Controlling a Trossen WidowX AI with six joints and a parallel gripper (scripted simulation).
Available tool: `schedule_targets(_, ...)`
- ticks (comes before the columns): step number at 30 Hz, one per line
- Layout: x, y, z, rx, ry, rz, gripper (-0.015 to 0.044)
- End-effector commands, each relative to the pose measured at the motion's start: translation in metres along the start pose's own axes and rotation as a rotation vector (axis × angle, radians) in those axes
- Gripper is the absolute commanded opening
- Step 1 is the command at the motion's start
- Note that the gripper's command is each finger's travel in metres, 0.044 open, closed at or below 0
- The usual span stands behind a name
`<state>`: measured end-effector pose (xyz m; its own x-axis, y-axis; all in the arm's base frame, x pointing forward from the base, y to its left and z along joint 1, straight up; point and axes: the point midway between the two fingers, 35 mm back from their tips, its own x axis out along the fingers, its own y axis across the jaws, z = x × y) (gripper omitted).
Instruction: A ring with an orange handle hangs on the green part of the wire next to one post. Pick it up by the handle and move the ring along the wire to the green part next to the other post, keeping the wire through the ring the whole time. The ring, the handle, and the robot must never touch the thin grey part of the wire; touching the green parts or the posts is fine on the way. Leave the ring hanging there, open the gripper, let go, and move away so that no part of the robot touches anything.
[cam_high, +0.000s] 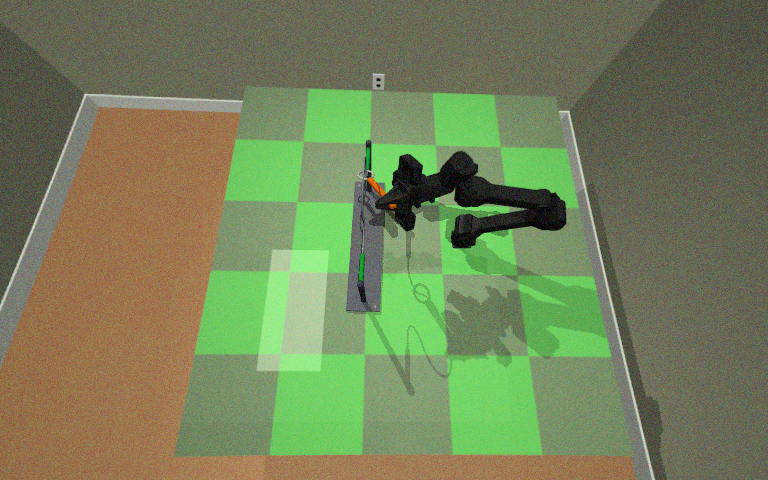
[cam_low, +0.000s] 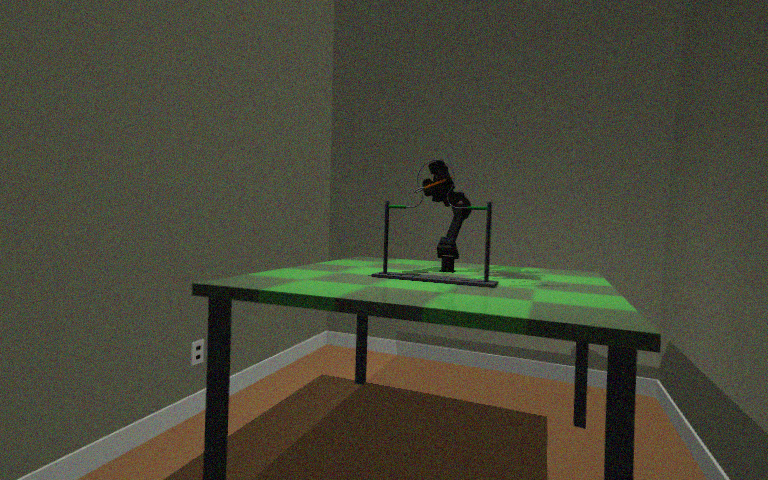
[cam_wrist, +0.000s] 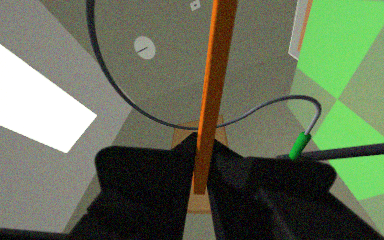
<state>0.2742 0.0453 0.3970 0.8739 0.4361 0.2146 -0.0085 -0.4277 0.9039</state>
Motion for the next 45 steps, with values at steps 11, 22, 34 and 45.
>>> schedule_targets(11,0.000,0.005,-0.001,-0.079,0.004,-0.046,-0.0150)
schedule_targets(22,0.000,0.002,-0.001,-0.200,0.002,-0.121,-0.0150)
schedule_targets(34,-0.001,-0.002,0.000,-0.343,-0.001,-0.209,-0.0150)
schedule_targets(45,-0.002,-0.006,0.002,-0.475,-0.005,-0.291,-0.0150)
